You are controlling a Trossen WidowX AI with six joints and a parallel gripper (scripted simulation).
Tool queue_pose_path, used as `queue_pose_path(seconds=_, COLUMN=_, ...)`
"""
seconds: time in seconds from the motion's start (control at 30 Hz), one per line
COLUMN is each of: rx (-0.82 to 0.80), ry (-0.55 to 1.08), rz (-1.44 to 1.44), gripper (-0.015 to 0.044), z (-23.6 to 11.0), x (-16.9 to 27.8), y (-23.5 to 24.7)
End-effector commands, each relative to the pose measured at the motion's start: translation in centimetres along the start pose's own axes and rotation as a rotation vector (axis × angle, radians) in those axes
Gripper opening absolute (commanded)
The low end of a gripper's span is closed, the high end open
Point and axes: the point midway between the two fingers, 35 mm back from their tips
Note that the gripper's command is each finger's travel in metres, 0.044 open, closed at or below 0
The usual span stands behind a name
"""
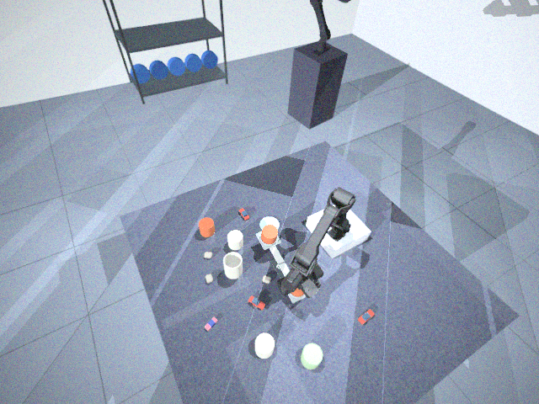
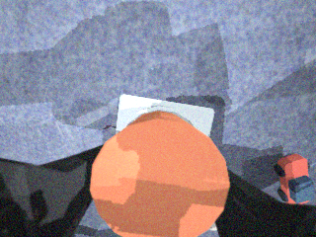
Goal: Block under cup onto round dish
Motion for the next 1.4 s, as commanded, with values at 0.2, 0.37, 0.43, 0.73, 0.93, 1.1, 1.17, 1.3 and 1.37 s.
queue_pose_path(seconds=0.2, rx=0.007, ry=-0.007, rz=-0.003, gripper=0.0, z=-1.4, x=-0.2, y=-0.4)
queue_pose_path(seconds=0.37, rx=0.007, ry=-0.007, rz=-0.003, gripper=0.0, z=-2.1, x=-0.3, y=-0.5)
queue_pose_path(seconds=0.43, rx=0.007, ry=-0.007, rz=-0.003, gripper=0.0, z=-2.3, x=-0.3, y=-0.5)
queue_pose_path(seconds=0.73, rx=0.007, ry=-0.007, rz=-0.003, gripper=0.0, z=-3.4, x=-0.4, y=-0.6)
queue_pose_path(seconds=0.93, rx=0.007, ry=-0.007, rz=-0.003, gripper=0.0, z=-4.2, x=-0.4, y=-0.7)
queue_pose_path(seconds=1.1, rx=0.007, ry=-0.007, rz=-0.003, gripper=0.0, z=-4.8, x=-0.4, y=-0.7)
queue_pose_path(seconds=1.17, rx=0.007, ry=-0.007, rz=-0.003, gripper=0.0, z=-5.1, x=-0.4, y=-0.7)
queue_pose_path(seconds=1.3, rx=0.008, ry=-0.007, rz=-0.003, gripper=0.0, z=-5.6, x=-0.4, y=-0.7)
queue_pose_path(seconds=1.37, rx=0.008, ry=-0.007, rz=-0.003, gripper=0.0, z=-5.8, x=-0.4, y=-0.7)
Point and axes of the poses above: the point midway between the two fingers, 35 mm back from their tips, its own z axis out along the fingers, its own y axis across the jaws, x = y × z, and after that the axes turned 4 degrees about z, right-handed
